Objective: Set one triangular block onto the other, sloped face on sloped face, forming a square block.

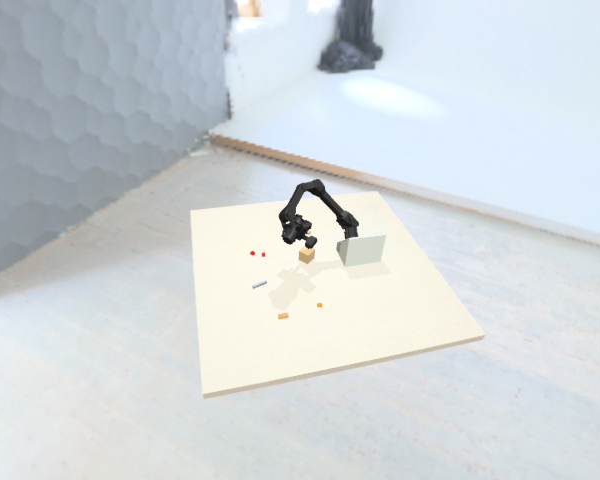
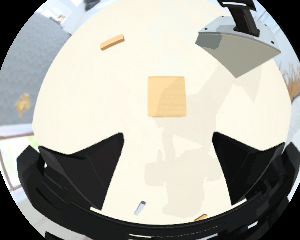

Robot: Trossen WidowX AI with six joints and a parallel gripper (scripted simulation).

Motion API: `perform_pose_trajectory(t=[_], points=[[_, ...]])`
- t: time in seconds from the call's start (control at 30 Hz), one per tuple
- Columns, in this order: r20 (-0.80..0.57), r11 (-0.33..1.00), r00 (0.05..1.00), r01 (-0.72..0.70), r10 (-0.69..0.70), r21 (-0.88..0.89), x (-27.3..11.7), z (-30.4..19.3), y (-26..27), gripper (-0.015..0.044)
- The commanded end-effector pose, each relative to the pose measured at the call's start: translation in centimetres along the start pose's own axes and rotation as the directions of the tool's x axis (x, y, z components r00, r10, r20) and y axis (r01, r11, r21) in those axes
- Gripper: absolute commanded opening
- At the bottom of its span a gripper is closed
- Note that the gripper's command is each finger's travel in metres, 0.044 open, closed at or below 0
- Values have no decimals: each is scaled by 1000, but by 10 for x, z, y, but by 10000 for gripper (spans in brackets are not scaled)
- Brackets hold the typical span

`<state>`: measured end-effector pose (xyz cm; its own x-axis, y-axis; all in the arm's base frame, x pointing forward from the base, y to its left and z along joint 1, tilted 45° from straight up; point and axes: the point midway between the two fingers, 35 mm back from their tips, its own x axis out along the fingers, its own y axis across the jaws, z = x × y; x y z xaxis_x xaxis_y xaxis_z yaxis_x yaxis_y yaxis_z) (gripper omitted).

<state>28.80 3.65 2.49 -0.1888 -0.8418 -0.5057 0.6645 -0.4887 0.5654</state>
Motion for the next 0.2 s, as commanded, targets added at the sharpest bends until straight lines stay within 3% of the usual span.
perform_pose_trajectory(t=[0.0, 0.17], points=[[-2, 1000, 1000, -1, 1, -2, 0, 0, 0, 440], [-2, 1000, 1000, -1, 1, -2, 0, 0, 0, 440]])
